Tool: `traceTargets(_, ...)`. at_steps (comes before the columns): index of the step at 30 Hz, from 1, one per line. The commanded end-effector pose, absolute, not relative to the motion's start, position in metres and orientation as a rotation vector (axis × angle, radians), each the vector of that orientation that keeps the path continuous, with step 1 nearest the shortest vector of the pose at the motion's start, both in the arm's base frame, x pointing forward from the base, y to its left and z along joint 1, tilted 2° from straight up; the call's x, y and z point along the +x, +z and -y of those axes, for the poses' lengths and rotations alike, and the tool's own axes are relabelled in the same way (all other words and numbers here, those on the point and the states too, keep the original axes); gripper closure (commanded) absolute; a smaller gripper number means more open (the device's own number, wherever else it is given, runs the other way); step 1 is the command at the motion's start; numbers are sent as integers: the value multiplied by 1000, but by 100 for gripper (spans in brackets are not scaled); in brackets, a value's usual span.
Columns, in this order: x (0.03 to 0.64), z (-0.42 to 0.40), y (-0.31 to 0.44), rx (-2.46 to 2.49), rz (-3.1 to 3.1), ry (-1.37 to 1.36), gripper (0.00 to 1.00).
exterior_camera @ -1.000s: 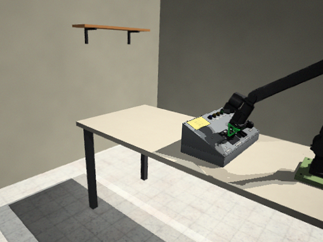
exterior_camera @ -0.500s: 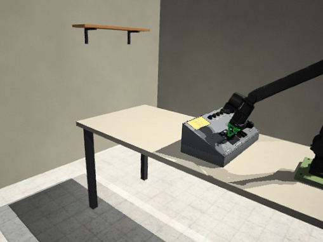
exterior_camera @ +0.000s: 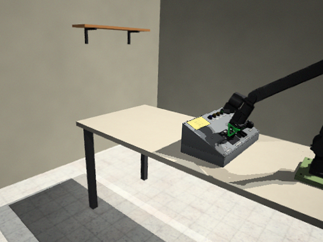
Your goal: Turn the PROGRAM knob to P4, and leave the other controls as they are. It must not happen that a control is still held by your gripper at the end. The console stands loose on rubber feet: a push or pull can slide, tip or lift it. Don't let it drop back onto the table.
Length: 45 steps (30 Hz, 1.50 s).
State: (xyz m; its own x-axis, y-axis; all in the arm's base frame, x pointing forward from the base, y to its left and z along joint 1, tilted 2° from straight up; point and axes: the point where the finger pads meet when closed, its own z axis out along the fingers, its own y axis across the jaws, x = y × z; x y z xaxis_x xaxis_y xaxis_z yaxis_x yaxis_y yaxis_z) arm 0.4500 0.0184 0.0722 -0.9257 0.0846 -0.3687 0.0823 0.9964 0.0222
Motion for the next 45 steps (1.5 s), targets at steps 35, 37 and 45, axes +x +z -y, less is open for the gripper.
traceTargets(35, 459, -12, 75, 719, -2660, 122, 100)
traceTargets(37, 459, -12, 75, 780, -2645, 134, 100)
traceTargets(45, 459, -12, 75, 976, -2586, 173, 100)
